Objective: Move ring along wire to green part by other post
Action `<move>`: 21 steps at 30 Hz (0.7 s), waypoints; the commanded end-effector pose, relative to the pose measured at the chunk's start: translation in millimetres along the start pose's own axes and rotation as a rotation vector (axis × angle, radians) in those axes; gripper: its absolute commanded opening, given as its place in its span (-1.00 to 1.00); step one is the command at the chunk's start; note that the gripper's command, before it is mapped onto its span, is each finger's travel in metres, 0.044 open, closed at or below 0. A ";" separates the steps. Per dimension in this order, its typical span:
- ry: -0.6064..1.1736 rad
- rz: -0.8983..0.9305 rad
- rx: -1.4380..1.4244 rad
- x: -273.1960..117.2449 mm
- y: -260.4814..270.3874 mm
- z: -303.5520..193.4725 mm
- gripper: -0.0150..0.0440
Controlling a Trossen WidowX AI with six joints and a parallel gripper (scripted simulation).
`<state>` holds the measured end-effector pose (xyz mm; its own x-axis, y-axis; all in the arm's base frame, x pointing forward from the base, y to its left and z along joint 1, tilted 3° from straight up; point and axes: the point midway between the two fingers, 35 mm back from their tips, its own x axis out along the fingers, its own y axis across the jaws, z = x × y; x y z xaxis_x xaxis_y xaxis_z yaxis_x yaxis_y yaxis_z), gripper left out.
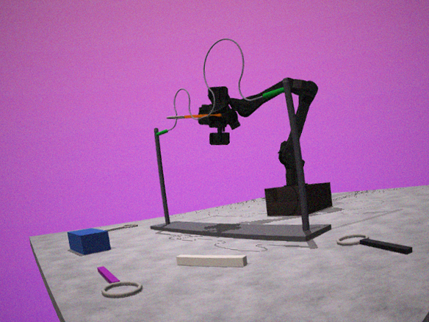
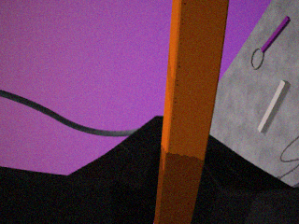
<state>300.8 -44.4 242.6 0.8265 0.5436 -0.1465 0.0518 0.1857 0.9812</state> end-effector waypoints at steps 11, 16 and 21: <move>0.010 0.124 0.221 -4.3 43.8 4.5 -1.00; 0.012 0.148 0.269 -6.5 54.7 7.7 -1.00; 0.013 0.152 0.280 -7.6 59.1 9.5 -1.00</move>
<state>302.6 -44.6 294.9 0.8314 0.5556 -0.0057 0.0851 -0.1172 0.9894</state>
